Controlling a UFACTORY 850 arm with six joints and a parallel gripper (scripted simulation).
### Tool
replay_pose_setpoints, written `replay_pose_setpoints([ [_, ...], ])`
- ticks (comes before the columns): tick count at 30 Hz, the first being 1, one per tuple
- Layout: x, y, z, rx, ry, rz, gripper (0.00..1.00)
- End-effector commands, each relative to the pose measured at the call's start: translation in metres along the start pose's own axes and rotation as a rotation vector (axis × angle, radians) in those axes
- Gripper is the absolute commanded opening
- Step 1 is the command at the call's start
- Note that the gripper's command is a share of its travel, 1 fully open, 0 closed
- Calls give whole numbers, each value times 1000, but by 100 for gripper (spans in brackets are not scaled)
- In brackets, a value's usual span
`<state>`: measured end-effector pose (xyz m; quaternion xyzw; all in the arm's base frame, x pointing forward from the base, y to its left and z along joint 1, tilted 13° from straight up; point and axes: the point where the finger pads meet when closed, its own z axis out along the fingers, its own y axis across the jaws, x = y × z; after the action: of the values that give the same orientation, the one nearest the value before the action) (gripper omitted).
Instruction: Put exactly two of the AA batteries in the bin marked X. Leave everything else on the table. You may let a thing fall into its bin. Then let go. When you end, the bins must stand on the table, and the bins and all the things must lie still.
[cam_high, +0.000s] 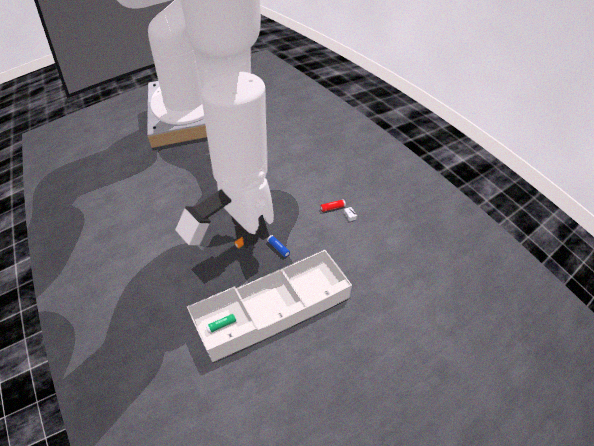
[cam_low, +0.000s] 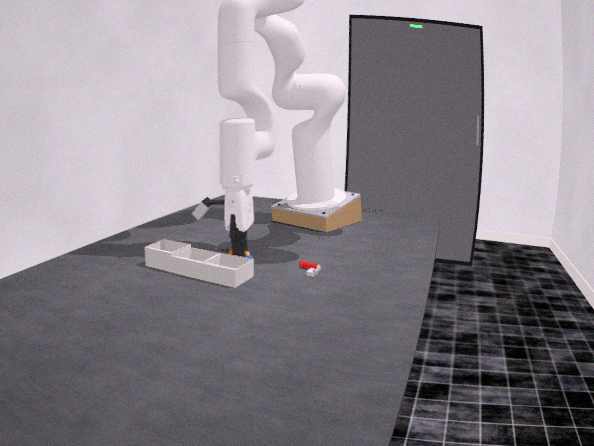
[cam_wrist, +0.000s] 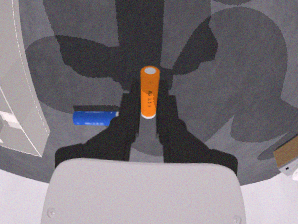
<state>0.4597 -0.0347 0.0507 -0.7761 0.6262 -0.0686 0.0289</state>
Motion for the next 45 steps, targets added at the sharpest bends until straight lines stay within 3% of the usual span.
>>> replay_pose_setpoints([
  [1, 0, 0, 0, 64, 32, 1, 0],
  [40, 0, 0, 0, 64, 32, 1, 0],
  [45, 0, 1, -17, 64, 32, 1, 0],
])
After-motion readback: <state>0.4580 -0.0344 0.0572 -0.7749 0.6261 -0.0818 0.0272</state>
